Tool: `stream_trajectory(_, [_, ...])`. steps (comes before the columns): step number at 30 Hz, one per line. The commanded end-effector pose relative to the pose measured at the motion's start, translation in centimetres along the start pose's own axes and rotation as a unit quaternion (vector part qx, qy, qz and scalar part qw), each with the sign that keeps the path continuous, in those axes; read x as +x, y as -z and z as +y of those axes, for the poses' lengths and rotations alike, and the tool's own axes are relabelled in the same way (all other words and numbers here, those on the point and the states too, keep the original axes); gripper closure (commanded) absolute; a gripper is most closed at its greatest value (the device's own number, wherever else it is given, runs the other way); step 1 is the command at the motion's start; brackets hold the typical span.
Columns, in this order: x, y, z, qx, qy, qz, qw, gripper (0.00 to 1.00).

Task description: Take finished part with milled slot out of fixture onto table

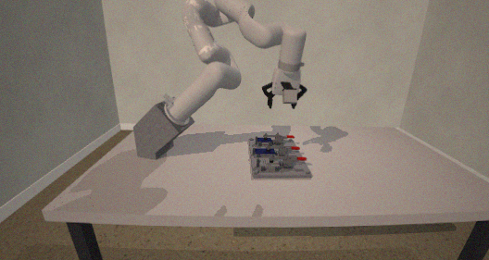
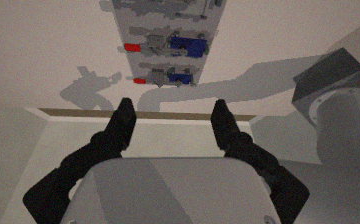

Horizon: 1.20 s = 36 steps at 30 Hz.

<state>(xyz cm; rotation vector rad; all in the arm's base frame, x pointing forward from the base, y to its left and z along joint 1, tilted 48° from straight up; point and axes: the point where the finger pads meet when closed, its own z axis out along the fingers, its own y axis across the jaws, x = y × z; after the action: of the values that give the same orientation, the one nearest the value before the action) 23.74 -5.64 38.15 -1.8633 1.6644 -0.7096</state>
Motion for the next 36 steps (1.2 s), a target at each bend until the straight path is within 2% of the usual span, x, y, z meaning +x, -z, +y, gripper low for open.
stream_trajectory(1, [0.0, 0.1, 0.0, -0.001, 0.000, 0.005, 1.000, 0.00])
stream_trajectory(8, [0.0, 0.1, 0.0, -0.001, 0.000, 0.005, 1.000, 0.00])
stream_trajectory(11, [1.6, -0.7, 3.0, -0.003, -0.017, 0.076, 0.997, 0.00])
stream_trajectory(13, [1.6, -0.7, 3.0, -0.003, -0.017, 0.076, 0.997, 0.00])
stream_trajectory(15, [2.5, -1.0, 4.1, 0.001, -0.024, 0.110, 0.994, 0.00])
stream_trajectory(36, [2.5, -1.0, 4.1, 0.001, -0.024, 0.110, 0.994, 0.00])
